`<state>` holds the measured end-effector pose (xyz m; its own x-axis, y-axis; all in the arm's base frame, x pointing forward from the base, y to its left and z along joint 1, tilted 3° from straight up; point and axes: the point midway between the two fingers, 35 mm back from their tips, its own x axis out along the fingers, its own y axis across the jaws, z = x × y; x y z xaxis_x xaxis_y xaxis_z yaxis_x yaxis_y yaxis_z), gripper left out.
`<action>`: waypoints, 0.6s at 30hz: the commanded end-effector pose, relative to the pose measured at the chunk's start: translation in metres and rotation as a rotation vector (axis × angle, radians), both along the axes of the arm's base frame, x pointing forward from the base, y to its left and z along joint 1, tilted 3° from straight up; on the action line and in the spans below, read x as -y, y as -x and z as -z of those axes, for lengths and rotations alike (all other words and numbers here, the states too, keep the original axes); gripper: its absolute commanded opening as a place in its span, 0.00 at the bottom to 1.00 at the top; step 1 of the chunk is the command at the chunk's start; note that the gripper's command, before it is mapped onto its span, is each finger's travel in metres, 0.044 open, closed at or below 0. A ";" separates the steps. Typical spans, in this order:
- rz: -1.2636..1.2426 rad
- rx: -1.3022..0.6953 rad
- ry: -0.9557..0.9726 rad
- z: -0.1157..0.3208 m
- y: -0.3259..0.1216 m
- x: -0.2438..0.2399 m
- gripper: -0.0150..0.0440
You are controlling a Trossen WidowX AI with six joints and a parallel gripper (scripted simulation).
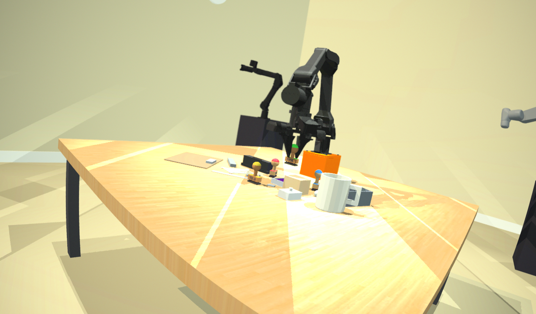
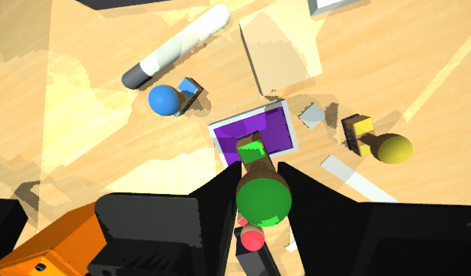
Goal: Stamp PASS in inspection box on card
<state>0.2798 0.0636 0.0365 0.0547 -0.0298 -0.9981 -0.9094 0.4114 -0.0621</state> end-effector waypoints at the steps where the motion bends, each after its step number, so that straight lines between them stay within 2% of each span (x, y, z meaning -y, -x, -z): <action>1: 0.004 -0.005 0.003 0.004 0.001 0.001 0.25; 18: 0.003 -0.005 0.003 0.016 0.000 0.001 0.25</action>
